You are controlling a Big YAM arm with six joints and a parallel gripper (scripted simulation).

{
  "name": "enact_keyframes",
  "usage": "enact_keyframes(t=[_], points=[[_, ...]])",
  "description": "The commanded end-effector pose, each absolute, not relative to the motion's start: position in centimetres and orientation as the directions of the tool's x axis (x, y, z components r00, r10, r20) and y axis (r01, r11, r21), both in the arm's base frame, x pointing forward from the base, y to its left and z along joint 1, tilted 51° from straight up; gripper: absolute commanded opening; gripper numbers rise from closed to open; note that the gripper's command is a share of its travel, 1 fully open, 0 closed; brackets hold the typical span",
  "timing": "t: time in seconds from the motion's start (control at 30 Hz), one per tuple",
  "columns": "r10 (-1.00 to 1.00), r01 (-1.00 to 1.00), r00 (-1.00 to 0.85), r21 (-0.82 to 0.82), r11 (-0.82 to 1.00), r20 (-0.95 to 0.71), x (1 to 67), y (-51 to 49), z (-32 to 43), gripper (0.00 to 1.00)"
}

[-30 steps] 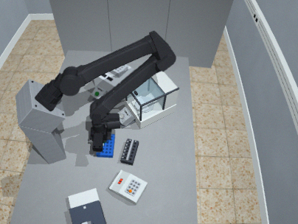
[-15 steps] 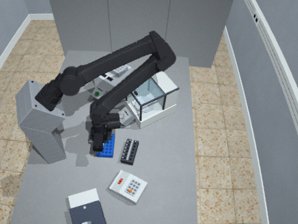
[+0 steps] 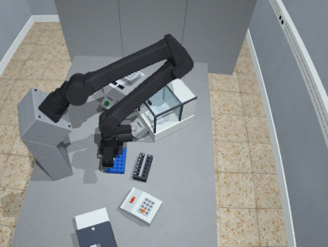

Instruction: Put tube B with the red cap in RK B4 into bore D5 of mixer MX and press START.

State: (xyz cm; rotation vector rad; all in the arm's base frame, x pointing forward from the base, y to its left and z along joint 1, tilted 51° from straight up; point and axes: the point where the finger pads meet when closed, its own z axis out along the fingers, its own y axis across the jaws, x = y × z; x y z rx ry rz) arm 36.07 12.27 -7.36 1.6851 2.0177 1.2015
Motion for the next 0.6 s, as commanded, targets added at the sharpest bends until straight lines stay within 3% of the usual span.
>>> enact_keyframes(t=[0.0, 0.57], points=[[0.907, 0.706, -0.294, 0.708, -0.007, 0.302, 34.9, 11.9, -7.5, 0.09], [0.909, 0.712, -0.29, 0.702, -0.003, 0.298, 34.4, 11.5, -8.1, 0.09]])
